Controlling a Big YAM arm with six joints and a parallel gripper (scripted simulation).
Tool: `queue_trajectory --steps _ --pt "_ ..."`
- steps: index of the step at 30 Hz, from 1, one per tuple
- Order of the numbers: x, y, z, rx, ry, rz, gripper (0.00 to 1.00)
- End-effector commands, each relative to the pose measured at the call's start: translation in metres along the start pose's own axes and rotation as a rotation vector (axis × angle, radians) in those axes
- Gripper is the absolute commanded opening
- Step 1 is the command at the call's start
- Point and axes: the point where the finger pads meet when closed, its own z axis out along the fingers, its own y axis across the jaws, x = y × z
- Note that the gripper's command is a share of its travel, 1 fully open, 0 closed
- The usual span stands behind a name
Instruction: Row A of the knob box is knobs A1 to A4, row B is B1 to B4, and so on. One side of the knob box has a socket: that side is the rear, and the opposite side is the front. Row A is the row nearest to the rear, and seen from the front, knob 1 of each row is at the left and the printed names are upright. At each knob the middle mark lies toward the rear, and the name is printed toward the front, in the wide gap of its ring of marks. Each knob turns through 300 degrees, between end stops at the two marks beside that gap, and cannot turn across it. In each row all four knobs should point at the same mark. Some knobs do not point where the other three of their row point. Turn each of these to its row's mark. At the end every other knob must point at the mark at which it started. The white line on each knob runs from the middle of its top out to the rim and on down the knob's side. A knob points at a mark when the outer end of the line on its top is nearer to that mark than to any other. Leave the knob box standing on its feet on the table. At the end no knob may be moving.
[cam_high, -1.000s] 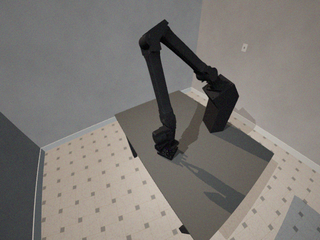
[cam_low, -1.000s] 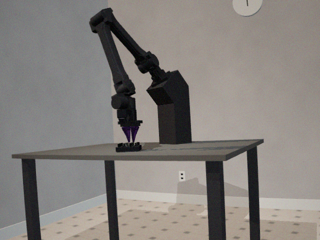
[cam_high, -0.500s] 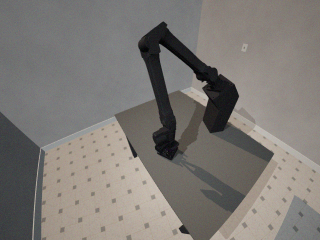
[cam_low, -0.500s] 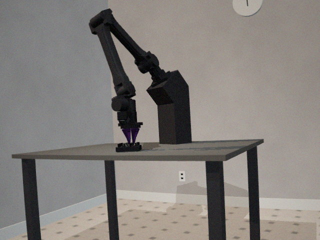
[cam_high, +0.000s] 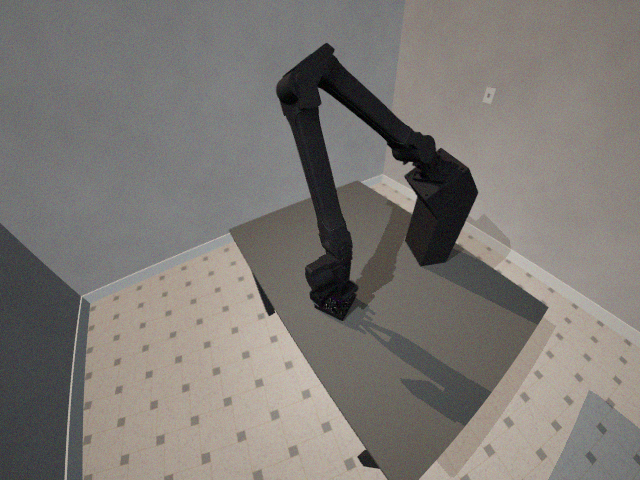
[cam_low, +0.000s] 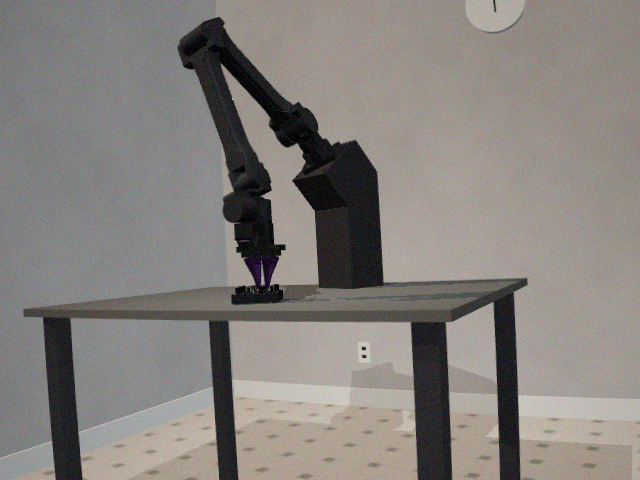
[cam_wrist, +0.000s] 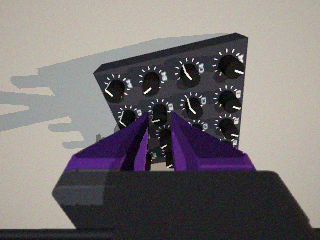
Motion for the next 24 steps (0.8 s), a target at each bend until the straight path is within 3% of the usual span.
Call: queue_trajectory --steps 1,21,22,24 --pt "-0.0004 -0.0038 0.0048 0.004 -0.007 0.003 0.19" --pt "-0.0004 -0.0038 0.0048 0.004 -0.007 0.003 0.19" --pt "-0.0004 -0.0038 0.0048 0.004 -0.007 0.003 0.08" --pt "-0.0004 -0.0039 0.0048 0.004 -0.007 0.003 0.08"
